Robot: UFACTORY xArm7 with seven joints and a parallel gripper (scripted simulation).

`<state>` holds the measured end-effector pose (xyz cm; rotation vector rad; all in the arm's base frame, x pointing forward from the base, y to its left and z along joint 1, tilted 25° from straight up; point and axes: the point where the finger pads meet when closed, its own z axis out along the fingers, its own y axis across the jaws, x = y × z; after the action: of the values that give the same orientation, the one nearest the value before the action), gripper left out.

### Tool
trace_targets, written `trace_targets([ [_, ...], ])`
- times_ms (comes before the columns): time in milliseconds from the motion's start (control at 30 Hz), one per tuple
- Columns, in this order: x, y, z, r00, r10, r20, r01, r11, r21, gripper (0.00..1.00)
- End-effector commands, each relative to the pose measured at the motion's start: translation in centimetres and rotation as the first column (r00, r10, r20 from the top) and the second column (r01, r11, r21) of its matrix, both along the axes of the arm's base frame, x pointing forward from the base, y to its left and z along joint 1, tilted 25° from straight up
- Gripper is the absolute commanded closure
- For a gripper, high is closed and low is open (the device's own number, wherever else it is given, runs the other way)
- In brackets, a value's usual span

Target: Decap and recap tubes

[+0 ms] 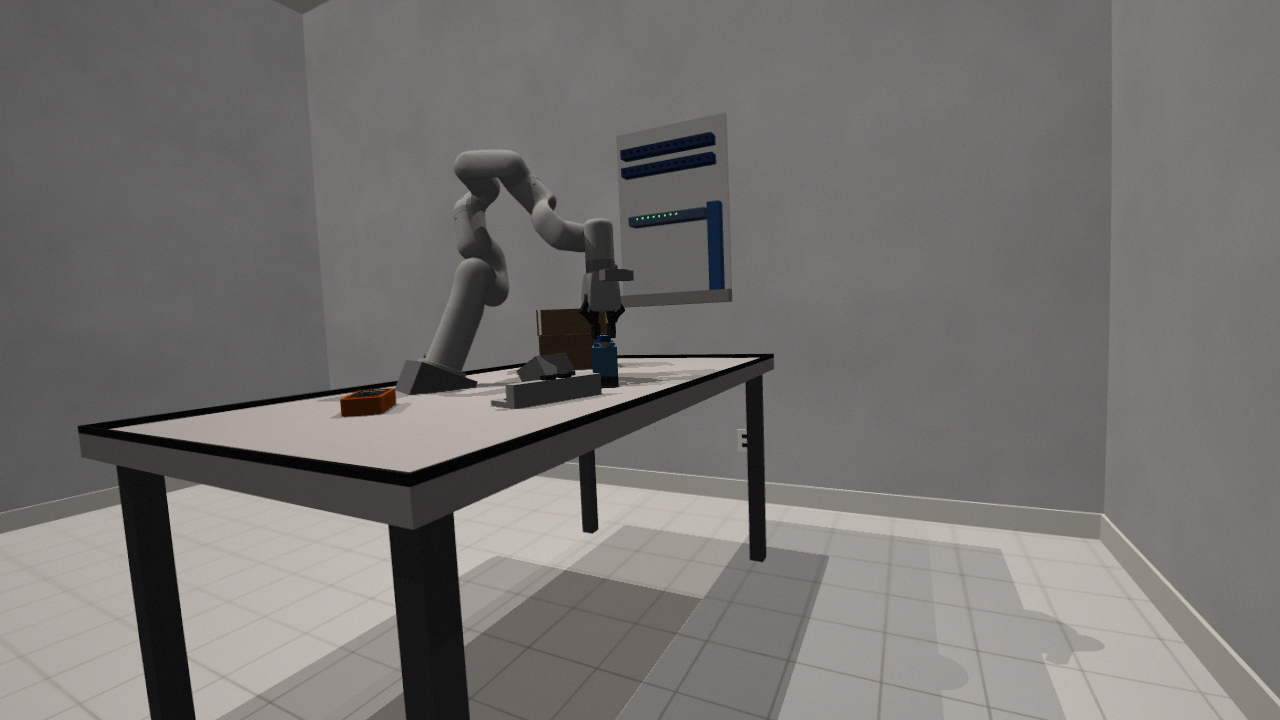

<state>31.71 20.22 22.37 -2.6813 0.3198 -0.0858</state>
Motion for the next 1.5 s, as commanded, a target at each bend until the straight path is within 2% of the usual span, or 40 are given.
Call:
trace_targets([
  [0, 0.12, -0.01, 0.17, 0.962, -0.251, -0.11, 0.254, 0.967, 0.009, 0.54],
  [133, 0.12, -0.01, 0.17, 0.887, -0.419, -0.196, 0.428, 0.904, 0.004, 0.54],
  [267, 0.12, -0.01, 0.17, 0.777, -0.565, -0.276, 0.584, 0.812, -0.017, 0.54],
  [333, 0.12, -0.01, 0.17, 0.777, -0.565, -0.276, 0.584, 0.812, -0.017, 0.54],
  [400, 0.12, -0.01, 0.17, 0.651, -0.678, -0.342, 0.708, 0.705, -0.051, 0.54],
  [433, 0.12, -0.01, 0.17, 0.638, -0.687, -0.347, 0.718, 0.694, -0.054, 0.54],
  [667, 0.12, -0.01, 0.17, 0.638, -0.687, -0.347, 0.718, 0.694, -0.054, 0.54],
  [700, 0.12, -0.01, 0.17, 0.638, -0.687, -0.347, 0.718, 0.694, -0.054, 1.0],
  [1167, 0.11, -0.01, 0.17, 0.639, -0.687, -0.347, 0.717, 0.695, -0.054, 1.0],
  [1400, 0.12, -0.01, 0.18, 0.862, -0.458, -0.216, 0.469, 0.883, -0.002, 1.0],
  [1467, 0.12, -0.01, 0.18, 0.862, -0.458, -0.216, 0.469, 0.883, -0.002, 1.0],
])
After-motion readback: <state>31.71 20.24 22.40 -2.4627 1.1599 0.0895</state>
